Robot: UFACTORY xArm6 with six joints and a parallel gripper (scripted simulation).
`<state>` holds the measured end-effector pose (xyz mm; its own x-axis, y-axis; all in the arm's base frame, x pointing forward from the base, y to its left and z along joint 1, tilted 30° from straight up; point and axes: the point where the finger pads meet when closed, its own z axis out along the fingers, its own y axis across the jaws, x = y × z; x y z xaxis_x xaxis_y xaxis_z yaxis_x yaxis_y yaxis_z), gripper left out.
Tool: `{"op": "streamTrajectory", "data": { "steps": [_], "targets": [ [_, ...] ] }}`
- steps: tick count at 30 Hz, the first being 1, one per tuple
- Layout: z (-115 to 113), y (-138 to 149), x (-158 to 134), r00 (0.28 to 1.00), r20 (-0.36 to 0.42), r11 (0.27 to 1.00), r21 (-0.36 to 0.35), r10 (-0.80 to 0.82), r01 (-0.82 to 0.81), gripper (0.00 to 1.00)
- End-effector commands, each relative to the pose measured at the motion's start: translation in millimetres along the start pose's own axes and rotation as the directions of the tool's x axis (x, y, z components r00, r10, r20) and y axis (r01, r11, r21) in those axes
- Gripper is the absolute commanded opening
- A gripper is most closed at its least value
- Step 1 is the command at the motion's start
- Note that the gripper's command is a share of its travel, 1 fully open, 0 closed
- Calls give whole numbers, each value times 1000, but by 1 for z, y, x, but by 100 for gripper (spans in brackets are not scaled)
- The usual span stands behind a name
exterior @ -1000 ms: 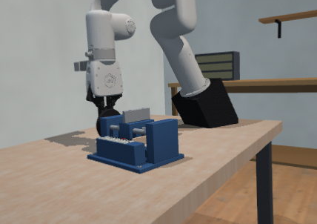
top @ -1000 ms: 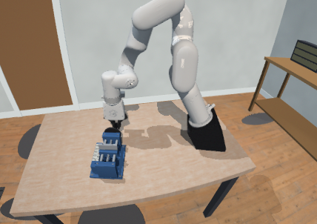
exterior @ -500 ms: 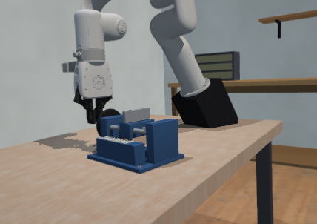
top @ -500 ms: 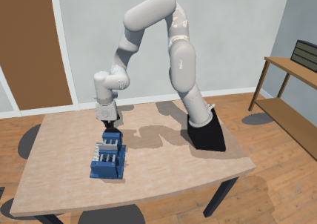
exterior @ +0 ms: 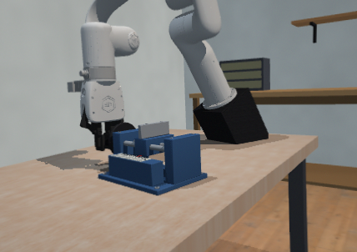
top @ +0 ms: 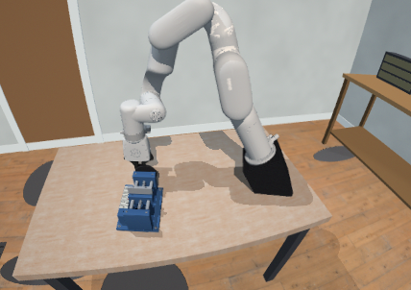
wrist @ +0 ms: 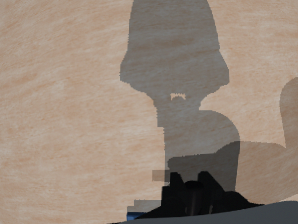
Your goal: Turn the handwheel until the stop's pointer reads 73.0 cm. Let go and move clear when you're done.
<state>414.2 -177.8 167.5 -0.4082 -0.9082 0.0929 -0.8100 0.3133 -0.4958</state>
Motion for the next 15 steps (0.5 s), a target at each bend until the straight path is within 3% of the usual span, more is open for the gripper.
{"op": "streamTrajectory", "data": {
  "steps": [1, 15],
  "targets": [
    [9, 4, 0, 1000, -2, 1000, -2, 0, 0, 6],
    [24, 21, 0, 1000, -2, 1000, -2, 0, 0, 6]
  ]
}}
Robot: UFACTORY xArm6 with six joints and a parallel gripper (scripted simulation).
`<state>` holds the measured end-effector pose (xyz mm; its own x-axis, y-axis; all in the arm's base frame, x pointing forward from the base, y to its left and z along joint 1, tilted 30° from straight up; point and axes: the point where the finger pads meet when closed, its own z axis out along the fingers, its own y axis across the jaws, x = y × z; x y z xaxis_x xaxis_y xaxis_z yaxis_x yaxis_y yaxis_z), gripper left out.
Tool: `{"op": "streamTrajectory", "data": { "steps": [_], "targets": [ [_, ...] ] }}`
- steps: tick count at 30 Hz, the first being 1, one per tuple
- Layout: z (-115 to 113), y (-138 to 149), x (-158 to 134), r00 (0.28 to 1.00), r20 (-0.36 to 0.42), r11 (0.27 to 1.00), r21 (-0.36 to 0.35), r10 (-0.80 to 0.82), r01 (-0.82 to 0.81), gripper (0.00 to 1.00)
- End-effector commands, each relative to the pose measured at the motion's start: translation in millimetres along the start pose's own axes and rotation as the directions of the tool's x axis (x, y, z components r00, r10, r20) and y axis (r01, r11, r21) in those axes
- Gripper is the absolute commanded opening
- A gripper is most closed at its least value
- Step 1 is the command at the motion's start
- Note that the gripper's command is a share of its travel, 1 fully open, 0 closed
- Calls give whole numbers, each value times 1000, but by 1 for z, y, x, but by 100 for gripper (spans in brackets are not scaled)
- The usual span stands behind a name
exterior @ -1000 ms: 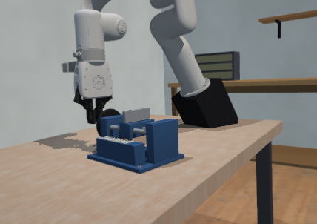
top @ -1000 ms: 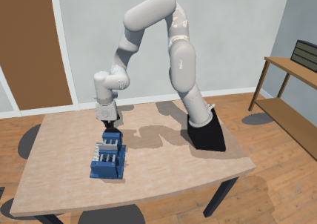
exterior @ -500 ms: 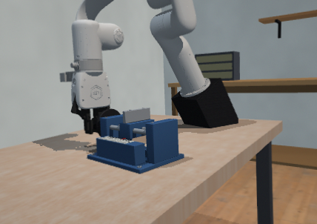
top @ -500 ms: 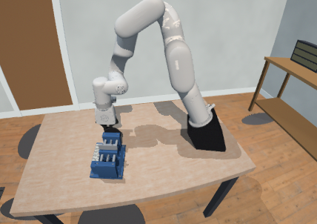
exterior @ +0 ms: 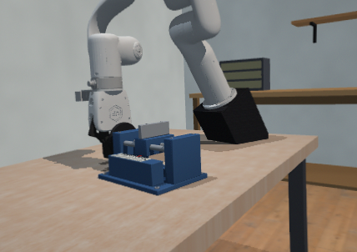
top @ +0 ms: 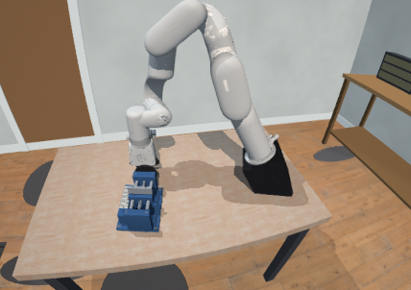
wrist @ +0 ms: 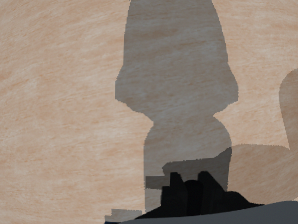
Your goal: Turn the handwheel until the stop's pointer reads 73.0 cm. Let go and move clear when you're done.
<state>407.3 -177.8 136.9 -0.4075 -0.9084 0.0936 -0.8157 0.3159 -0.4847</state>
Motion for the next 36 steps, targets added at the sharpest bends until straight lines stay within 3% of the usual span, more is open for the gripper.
{"op": "streamTrajectory", "data": {
  "steps": [1, 19, 36],
  "targets": [
    [1, 2, 0, 1000, -1, 1000, 11, 1, -1, 6],
    [-11, 35, 0, 1000, -1, 1000, 11, 1, -1, 6],
    [-30, 40, 0, 1000, -1, 1000, 11, 1, -1, 6]
  ]
}}
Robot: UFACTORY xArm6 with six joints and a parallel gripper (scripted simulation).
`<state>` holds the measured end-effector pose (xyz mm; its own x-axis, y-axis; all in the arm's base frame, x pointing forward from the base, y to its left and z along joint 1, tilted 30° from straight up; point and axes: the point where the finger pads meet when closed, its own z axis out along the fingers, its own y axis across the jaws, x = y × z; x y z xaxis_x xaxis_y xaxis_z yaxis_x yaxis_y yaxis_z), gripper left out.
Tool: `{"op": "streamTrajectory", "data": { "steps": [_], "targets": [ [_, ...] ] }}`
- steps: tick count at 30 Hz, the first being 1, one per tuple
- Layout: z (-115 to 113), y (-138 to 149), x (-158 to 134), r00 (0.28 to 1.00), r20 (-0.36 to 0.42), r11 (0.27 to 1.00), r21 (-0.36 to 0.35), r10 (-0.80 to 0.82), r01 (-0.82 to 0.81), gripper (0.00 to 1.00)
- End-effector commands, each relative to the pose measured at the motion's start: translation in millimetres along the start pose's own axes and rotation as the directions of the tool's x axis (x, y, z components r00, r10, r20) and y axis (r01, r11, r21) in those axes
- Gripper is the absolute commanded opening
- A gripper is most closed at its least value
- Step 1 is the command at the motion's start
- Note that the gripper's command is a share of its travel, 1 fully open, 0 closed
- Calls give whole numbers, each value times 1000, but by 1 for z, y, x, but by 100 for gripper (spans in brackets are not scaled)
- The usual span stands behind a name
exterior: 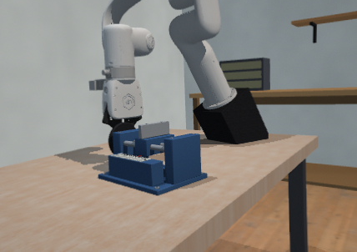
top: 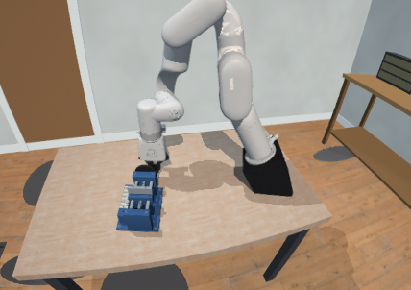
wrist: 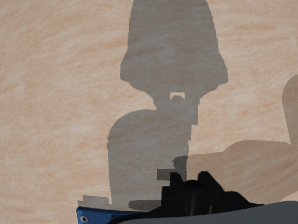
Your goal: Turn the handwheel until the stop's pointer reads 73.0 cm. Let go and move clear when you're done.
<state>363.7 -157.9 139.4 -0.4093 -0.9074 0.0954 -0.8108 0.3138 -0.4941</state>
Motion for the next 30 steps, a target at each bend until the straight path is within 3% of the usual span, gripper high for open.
{"op": "streamTrajectory", "data": {
  "steps": [1, 30],
  "targets": [
    [-5, 0, 0, 1000, 1, 1000, 0, 0, 0, 6],
    [-34, -31, 0, 1000, 1, 1000, 0, 0, 0, 6]
  ]
}}
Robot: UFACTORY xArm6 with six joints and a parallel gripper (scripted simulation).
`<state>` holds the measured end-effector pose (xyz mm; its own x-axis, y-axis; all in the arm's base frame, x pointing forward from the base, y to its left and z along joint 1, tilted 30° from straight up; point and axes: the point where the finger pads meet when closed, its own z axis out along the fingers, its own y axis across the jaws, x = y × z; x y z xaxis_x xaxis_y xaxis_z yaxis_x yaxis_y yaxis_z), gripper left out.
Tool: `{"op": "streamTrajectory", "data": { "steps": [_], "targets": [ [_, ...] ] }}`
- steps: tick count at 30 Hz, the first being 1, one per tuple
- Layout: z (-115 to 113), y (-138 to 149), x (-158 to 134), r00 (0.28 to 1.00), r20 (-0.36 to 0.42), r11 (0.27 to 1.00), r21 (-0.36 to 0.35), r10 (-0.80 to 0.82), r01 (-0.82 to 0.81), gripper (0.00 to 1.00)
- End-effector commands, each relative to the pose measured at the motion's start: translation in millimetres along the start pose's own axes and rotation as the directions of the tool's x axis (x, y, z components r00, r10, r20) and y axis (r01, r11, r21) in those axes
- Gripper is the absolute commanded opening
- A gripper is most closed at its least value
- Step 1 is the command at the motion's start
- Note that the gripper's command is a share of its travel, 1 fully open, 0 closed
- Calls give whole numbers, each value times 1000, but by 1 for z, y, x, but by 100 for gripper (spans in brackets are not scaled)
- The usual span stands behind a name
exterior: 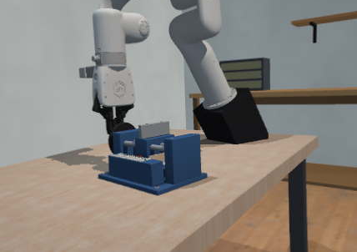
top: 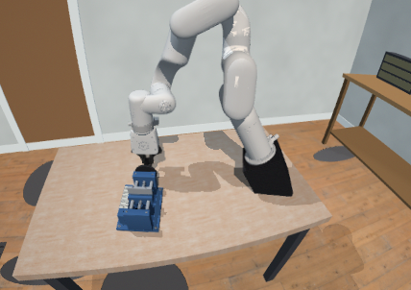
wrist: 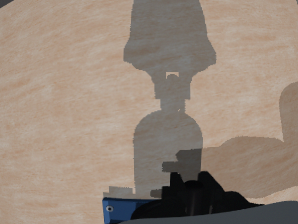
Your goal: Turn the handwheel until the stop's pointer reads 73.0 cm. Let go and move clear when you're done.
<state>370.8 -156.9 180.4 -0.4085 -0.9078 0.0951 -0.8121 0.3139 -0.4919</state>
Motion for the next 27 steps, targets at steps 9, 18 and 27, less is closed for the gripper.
{"op": "streamTrajectory", "data": {
  "steps": [9, 18, 27],
  "targets": [
    [2, -18, 0, 1000, 1, 1000, 3, 0, 0, 6],
    [6, -25, 0, 1000, 1, 1000, 3, 0, 0, 6],
    [12, -30, 0, 1000, 1, 1000, 3, 0, 0, 6]
  ]
}}
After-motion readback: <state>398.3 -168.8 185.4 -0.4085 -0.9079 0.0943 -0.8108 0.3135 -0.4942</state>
